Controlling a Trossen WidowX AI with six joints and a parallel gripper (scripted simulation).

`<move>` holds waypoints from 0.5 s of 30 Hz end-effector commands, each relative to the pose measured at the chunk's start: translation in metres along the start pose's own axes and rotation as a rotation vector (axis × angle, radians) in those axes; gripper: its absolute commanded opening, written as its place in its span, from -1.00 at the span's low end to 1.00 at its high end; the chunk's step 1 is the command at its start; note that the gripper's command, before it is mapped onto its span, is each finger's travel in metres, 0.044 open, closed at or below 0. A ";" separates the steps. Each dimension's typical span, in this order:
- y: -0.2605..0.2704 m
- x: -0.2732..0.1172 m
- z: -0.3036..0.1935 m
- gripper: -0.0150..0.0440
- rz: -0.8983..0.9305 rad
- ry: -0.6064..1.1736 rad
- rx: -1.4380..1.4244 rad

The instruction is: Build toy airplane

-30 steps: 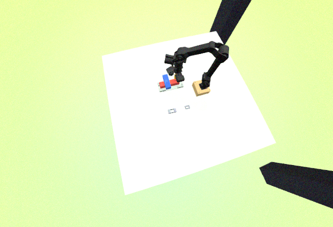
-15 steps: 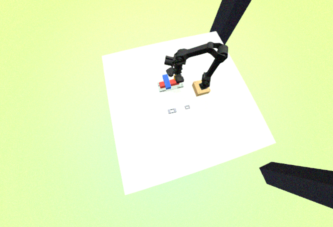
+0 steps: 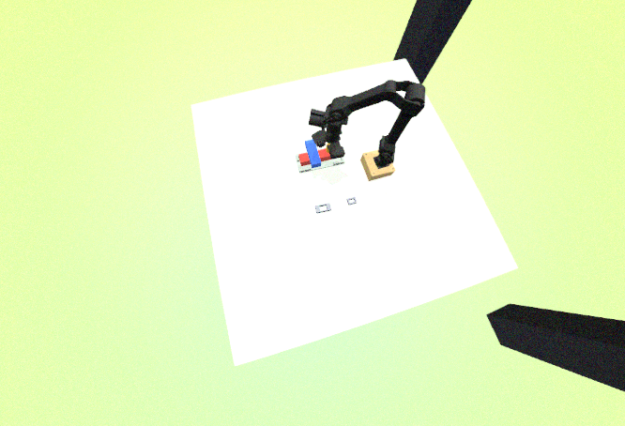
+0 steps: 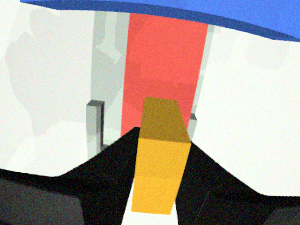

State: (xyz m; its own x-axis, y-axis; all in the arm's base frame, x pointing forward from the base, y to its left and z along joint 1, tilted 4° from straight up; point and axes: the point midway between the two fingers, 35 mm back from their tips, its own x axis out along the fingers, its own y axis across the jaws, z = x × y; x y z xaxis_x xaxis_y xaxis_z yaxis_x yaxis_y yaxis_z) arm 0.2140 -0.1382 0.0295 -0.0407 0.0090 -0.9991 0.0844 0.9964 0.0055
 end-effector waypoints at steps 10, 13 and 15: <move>0.000 0.001 0.000 -0.49 0.001 0.002 0.000; 0.000 0.001 0.000 -0.49 0.001 0.002 0.000; 0.000 0.001 0.000 -0.31 0.001 0.002 0.000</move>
State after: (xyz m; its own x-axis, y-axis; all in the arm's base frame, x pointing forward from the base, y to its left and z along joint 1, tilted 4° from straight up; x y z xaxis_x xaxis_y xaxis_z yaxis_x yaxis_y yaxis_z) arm 0.2134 -0.1378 0.0279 -0.0438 0.0109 -0.9990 0.0844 0.9964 0.0072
